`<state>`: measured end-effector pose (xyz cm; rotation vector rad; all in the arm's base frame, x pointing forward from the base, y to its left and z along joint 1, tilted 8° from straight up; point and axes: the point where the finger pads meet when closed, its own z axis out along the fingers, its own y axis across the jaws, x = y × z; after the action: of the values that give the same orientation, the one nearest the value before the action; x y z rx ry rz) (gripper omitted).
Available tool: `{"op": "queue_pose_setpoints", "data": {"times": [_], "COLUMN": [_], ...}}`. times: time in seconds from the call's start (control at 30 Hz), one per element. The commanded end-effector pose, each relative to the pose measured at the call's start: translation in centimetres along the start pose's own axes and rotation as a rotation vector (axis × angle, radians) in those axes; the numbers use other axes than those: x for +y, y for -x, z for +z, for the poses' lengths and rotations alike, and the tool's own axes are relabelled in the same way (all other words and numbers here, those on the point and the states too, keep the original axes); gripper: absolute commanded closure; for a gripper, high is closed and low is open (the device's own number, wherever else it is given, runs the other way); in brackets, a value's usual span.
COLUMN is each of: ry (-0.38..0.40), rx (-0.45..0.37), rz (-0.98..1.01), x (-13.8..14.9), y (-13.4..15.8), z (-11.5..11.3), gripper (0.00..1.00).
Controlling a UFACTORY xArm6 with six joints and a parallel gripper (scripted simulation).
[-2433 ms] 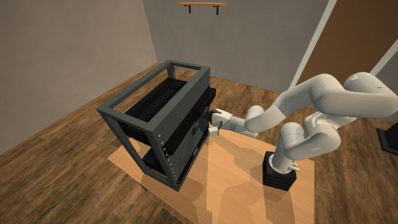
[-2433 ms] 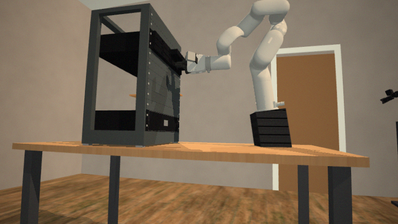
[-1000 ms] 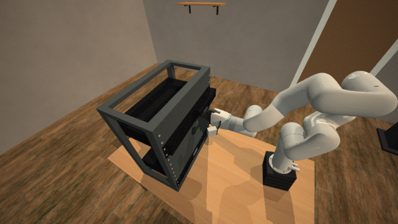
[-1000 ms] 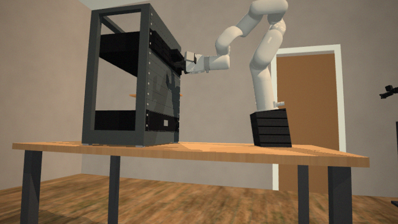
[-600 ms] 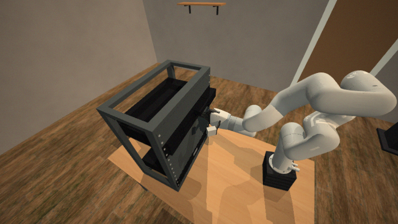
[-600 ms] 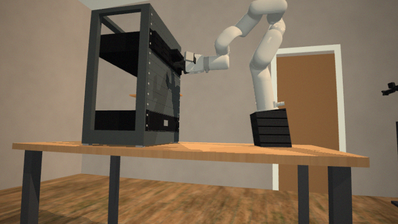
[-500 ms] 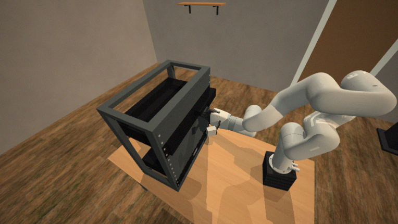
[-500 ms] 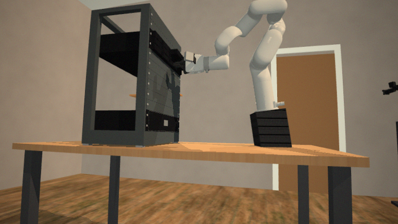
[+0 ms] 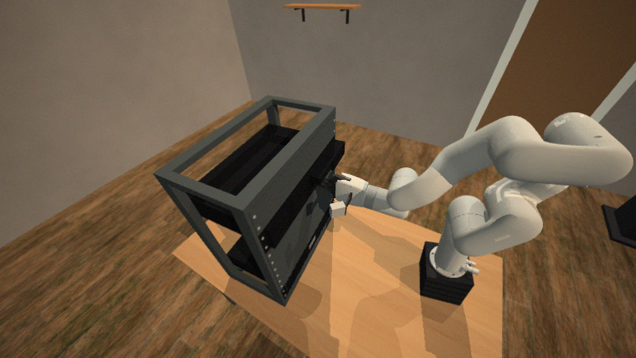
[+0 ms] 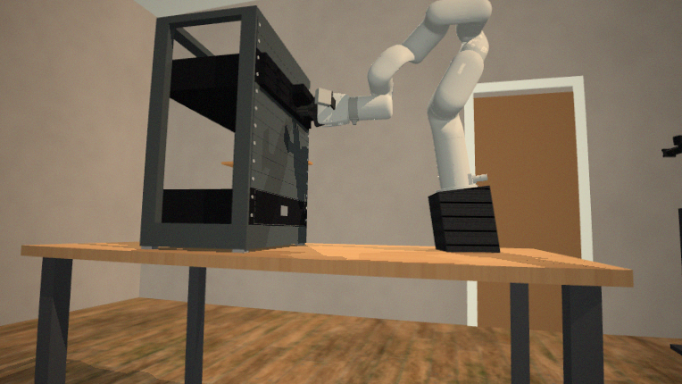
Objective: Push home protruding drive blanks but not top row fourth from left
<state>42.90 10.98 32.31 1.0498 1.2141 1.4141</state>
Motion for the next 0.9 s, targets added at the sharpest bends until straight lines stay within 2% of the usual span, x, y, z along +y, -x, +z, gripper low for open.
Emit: {"op": "queue_pose_setpoints", "data": {"times": [0.0, 0.23, 0.4, 0.47, 0.87], "ry": [0.003, 0.003, 0.003, 0.003, 0.003], "rx": [-0.001, -0.001, -0.001, -0.001, -0.001], "rz": [0.001, 0.001, 0.001, 0.001, 0.001], "x": [0.2, 0.2, 0.2, 0.2, 0.2], "y": [0.0, 0.0, 0.0, 0.0, 0.0], "z": [0.3, 0.1, -1.5, -1.5, -8.1], "gripper": [1.0, 1.0, 1.0, 1.0, 1.0]}}
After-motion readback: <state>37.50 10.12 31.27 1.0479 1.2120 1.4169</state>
